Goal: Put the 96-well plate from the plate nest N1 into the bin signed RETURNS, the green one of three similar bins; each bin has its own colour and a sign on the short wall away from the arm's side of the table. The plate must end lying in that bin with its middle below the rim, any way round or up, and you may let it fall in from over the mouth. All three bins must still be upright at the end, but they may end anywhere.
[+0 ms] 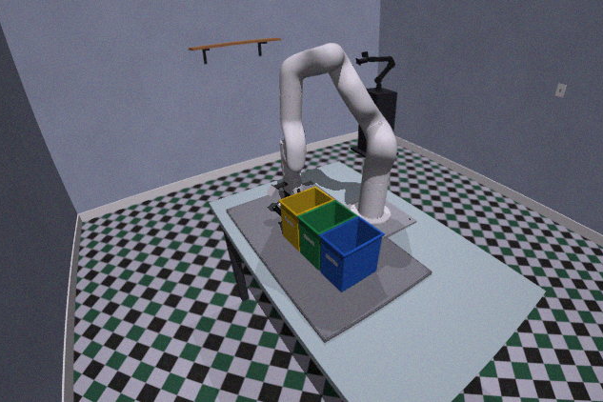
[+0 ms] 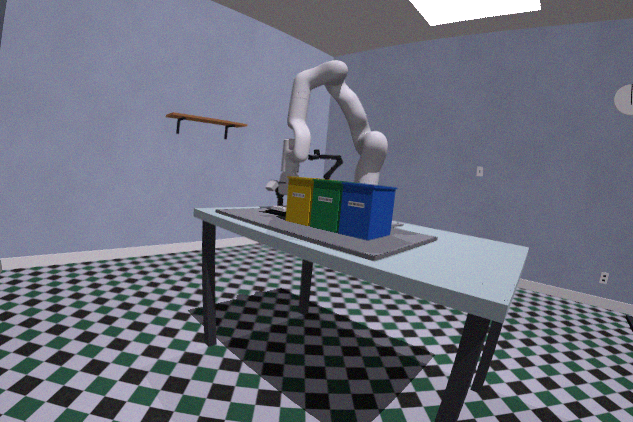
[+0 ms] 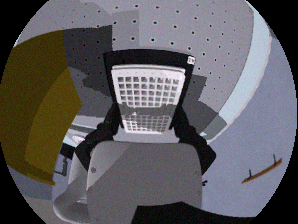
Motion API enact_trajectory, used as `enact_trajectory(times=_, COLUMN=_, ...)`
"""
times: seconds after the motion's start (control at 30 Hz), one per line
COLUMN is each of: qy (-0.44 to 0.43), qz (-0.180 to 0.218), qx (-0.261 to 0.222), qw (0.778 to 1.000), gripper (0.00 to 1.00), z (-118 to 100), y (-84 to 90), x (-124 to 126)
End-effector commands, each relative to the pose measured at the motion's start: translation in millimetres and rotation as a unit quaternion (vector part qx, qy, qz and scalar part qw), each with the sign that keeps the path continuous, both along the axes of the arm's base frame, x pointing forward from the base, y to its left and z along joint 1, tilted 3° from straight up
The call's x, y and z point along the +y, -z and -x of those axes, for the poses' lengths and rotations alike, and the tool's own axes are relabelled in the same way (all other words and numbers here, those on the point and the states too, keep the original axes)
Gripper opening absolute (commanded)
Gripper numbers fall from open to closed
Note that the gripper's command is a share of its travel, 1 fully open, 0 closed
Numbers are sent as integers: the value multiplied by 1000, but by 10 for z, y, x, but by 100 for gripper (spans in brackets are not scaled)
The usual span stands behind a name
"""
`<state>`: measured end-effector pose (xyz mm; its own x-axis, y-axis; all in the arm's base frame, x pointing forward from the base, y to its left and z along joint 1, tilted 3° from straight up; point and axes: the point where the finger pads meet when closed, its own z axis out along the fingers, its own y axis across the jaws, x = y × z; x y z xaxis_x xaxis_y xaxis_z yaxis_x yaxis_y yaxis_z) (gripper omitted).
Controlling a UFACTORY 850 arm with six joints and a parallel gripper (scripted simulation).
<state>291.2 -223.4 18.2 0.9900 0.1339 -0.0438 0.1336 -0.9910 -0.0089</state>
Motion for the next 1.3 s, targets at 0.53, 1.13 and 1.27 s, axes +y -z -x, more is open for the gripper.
enact_trajectory(times=0.53, qy=0, qz=-1, qx=-1, qw=1000, gripper=0, z=-12, y=-128, x=-6)
enact_trajectory(times=1.13, qy=0, qz=-1, qx=-1, qw=1000, gripper=0, z=-18, y=-242, x=-7)
enact_trajectory(times=1.27, qy=0, qz=-1, qx=-1, qw=1000, gripper=0, z=-20, y=-308, x=-7)
